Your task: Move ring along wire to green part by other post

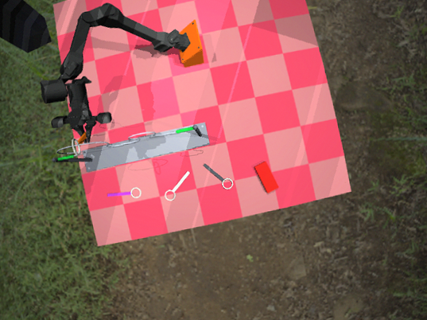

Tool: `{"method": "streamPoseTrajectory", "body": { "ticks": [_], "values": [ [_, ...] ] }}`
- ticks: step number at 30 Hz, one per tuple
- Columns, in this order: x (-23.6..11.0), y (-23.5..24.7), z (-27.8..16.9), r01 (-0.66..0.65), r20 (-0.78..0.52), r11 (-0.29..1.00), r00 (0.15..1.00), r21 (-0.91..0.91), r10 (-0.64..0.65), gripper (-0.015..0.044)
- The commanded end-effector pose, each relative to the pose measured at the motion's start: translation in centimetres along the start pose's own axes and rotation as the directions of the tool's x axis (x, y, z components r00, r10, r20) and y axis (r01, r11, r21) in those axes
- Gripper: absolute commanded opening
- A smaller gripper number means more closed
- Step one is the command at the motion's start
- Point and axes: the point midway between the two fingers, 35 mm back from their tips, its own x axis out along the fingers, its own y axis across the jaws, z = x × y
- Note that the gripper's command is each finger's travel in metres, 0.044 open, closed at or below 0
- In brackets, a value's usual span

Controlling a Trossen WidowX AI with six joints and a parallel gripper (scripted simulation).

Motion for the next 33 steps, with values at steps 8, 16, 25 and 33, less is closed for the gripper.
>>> {"method": "streamPoseTrajectory", "body": {
  "ticks": [8,16,25,33],
  "values": [
    [-0.4,-0.8,0.1,0.066,0.023,0.991,0.998,-0.112,-0.064,-0.0150],
    [-0.4,-1.1,0.1,0.108,0.041,0.974,0.994,-0.200,-0.102,-0.0150],
    [-0.4,-1.4,0.2,0.156,0.066,0.942,0.988,-0.296,-0.143,-0.0150],
    [-0.4,-1.7,0.3,0.198,0.091,0.905,0.980,-0.378,-0.176,-0.0150]
  ]
}}
